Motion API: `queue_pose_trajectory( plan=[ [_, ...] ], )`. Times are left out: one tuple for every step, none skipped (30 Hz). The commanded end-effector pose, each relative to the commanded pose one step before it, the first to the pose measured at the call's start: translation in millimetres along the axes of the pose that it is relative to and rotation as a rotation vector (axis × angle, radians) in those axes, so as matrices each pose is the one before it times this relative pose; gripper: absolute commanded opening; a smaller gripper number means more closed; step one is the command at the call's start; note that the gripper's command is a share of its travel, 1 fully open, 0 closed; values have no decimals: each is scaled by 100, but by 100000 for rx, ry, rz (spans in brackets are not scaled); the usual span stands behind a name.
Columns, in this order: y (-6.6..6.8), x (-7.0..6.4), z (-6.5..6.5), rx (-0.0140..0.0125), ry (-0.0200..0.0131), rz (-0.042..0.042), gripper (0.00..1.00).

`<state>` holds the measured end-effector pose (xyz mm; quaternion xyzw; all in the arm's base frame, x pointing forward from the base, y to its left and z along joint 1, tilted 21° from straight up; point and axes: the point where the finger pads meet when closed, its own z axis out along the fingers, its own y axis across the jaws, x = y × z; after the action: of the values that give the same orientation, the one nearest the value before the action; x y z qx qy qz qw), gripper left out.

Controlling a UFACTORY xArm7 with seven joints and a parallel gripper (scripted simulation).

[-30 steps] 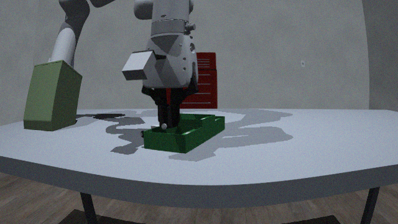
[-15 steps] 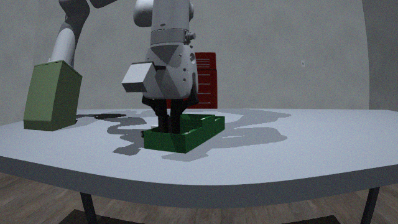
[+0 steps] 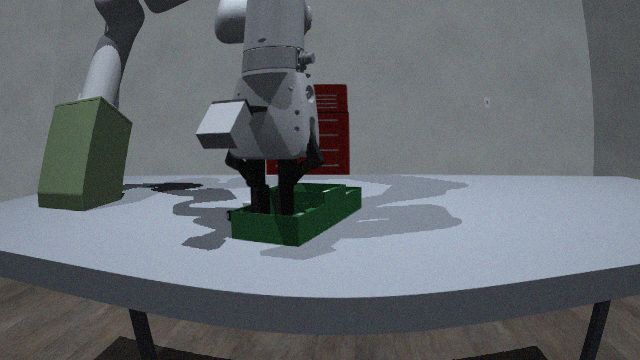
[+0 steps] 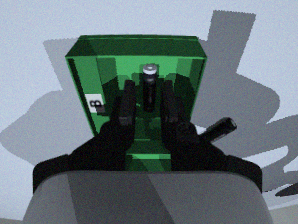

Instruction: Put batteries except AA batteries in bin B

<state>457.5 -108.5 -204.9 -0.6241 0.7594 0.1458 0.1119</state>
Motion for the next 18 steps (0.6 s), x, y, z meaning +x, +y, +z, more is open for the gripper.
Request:
queue_pose_trajectory(
  plan=[
    [-172, 99, -211, 421, 200, 13, 23],
    [1, 0, 1, -2, -1, 0, 23],
    [1, 0, 1, -2, -1, 0, 23],
    [0, 0, 0, 0, 0, 0, 23],
    [0, 0, 0, 0, 0, 0, 23],
    [0, 0, 0, 0, 0, 0, 23],
    [-1, 0, -1, 3, 1, 0, 23],
    [0, 0, 0, 0, 0, 0, 23],
    [0, 0, 0, 0, 0, 0, 23],
    [0, 0, 0, 0, 0, 0, 23],
    [0, 0, 0, 0, 0, 0, 23],
    [3, 0, -124, -10, -4, 1, 23],
    [-1, 2, -130, 1, -1, 1, 23],
    [2, -2, -141, -1, 1, -1, 23],
    [0, 0, -133, 0, 0, 0, 23],
    [0, 0, -133, 0, 0, 0, 23],
    [0, 0, -133, 0, 0, 0, 23],
    [0, 0, -133, 0, 0, 0, 23]
  ],
)
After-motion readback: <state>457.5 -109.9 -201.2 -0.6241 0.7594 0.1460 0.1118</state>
